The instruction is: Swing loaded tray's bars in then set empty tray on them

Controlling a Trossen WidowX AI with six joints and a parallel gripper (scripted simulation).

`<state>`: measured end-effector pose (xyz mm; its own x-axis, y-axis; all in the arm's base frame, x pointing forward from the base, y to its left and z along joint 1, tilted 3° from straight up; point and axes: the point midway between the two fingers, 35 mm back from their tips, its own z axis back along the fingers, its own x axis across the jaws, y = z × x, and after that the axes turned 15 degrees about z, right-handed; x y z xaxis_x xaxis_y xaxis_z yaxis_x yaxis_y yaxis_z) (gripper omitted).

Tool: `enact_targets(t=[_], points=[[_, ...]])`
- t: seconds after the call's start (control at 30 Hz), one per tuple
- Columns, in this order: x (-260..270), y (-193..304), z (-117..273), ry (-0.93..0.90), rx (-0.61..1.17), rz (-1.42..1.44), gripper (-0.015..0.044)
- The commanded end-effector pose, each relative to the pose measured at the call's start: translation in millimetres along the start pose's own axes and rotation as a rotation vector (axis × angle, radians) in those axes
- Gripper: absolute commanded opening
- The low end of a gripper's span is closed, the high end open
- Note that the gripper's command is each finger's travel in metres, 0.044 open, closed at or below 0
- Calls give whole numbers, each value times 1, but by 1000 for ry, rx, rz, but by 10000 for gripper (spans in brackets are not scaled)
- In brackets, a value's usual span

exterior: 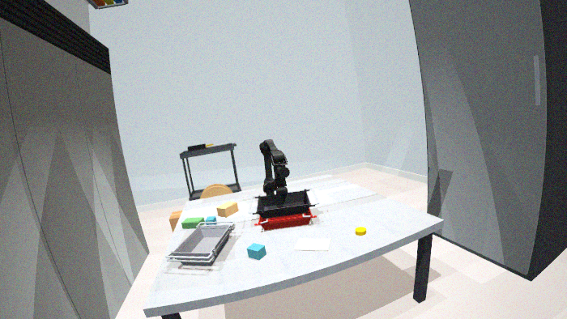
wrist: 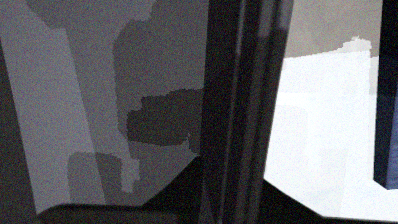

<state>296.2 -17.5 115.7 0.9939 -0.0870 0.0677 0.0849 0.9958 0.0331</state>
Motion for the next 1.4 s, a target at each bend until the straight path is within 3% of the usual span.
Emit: enact_targets(t=[0.0,1.37], points=[[0,0,0,1,0,0,0],[-7,2,-15,24,7,-3,0]])
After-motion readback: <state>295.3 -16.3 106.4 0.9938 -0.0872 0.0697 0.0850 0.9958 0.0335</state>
